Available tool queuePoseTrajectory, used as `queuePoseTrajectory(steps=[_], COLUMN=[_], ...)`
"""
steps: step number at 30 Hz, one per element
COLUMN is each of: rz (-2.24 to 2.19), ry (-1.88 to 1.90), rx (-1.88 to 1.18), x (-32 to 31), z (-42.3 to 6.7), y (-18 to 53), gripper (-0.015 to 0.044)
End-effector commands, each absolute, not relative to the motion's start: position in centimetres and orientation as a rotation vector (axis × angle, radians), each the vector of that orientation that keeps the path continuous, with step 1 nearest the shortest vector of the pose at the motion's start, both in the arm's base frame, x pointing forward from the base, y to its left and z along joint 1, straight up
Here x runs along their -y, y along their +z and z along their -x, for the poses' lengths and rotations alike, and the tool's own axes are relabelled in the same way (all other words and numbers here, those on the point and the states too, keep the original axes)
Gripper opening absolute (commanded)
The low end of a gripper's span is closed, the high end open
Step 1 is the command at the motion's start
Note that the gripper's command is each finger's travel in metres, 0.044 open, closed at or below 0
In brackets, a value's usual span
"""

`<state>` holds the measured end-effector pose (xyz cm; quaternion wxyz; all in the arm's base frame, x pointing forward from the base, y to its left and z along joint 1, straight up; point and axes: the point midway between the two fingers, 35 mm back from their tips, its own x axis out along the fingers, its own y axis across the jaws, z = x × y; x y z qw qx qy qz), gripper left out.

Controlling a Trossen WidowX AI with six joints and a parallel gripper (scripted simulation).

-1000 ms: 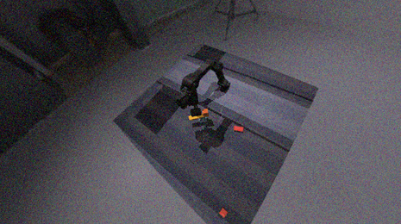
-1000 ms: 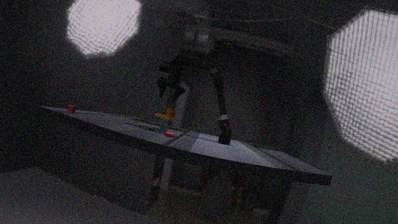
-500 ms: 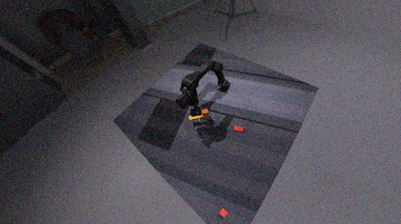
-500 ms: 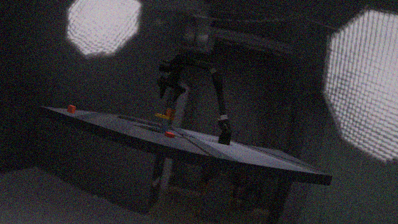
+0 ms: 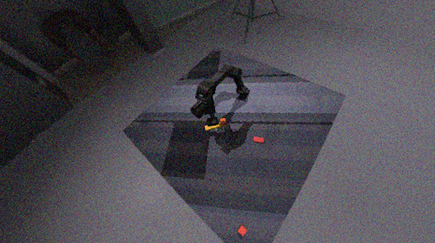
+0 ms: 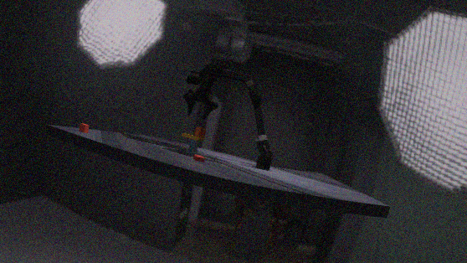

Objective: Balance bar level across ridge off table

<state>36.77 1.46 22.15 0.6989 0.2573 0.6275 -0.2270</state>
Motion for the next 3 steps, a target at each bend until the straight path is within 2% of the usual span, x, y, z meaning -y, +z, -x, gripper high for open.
queuePoseTrajectory(steps=[1, 3], rz=[-0.573, -0.573], ry=[-0.507, -0.507], rx=[-1.401, -1.401], x=[-1.47, -1.47], z=[-36.74, -36.74], y=[22.17, 22.17], gripper=[0.0440, 0.0440])
